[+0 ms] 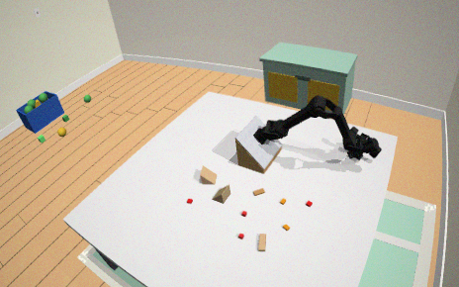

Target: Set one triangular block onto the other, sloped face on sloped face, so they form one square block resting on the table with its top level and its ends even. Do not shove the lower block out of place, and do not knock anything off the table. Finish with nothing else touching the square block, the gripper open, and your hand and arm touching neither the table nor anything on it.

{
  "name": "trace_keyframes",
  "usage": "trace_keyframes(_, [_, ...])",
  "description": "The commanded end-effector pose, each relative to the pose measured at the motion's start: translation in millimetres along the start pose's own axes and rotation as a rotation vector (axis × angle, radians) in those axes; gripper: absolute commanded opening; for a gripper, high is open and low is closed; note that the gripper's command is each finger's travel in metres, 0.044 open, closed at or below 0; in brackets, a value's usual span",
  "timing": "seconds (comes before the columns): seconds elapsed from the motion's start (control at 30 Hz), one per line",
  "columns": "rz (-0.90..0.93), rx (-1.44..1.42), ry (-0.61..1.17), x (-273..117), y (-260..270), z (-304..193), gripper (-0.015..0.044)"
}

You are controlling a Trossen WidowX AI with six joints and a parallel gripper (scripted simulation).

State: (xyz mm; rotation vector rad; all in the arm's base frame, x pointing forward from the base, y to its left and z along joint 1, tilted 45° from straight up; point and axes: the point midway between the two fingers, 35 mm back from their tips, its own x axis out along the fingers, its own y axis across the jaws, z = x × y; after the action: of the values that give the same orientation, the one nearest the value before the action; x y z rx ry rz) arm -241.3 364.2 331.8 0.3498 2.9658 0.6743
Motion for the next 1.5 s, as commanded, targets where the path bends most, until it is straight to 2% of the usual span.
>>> trace_keyframes(0.0, [0.150, -0.121, -0.077, -43.3, 40.0, 8.1, 0.0000])
trace_keyframes(0.43, [0.479, -0.380, -0.406, -184.7, 110.8, 40.9, 0.0000])
trace_keyframes(0.83, [0.680, -0.469, -0.806, -336.5, 123.1, 76.1, 0.0000])
trace_keyframes(1.07, [0.793, -0.350, -1.032, -438.9, 97.1, 105.5, 0.0000])
trace_keyframes(1.27, [0.932, -0.085, -1.089, -510.2, 54.2, 128.8, 0.0000])
trace_keyframes(1.47, [1.081, 0.267, -1.098, -569.3, -13.3, 162.8, 0.0000])
